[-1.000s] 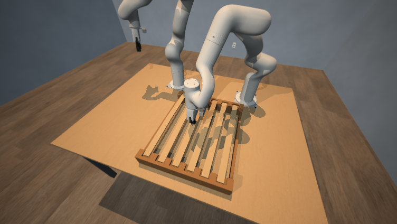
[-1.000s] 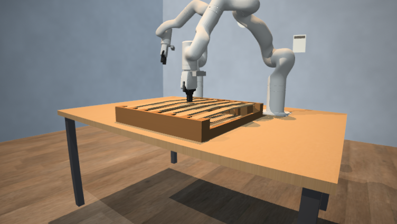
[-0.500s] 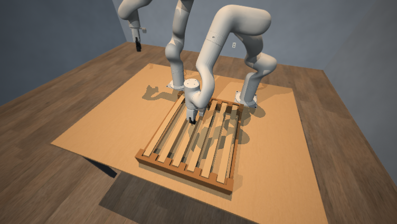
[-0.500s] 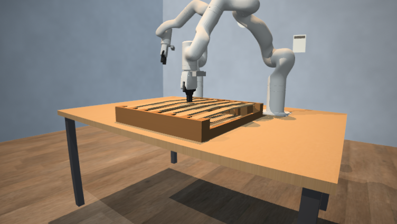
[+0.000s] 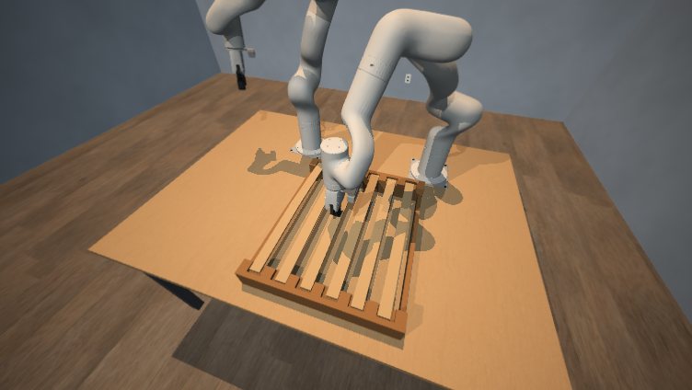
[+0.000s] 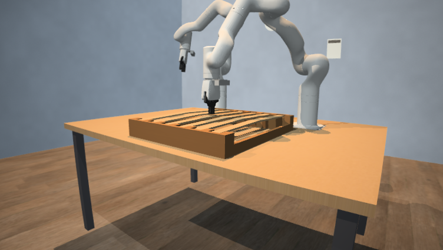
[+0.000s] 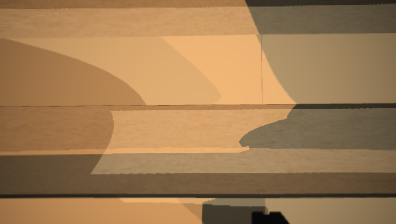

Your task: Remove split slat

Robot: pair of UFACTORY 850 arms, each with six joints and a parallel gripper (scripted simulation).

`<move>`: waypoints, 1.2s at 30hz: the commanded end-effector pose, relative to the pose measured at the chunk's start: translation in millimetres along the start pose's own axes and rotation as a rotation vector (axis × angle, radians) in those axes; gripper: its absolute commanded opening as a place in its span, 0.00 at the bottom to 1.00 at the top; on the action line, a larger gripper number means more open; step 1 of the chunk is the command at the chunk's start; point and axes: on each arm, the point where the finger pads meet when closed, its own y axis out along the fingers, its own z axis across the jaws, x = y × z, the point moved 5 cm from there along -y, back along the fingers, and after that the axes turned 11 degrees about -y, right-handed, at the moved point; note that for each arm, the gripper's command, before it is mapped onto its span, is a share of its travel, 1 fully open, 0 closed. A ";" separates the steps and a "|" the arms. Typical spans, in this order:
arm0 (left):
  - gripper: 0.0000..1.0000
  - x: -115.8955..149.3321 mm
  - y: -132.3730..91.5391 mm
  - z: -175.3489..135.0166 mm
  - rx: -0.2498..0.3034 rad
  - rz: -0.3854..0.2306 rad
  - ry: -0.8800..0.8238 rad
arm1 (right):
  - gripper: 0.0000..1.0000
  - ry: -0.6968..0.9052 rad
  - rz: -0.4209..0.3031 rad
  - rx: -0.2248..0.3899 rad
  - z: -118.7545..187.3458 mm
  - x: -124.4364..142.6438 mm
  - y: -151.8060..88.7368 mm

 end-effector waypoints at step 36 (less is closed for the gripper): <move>0.00 0.4 4.9 0.7 0.002 -0.002 0.000 | 1.00 0.000 -0.001 -0.001 -0.2 0.5 -0.7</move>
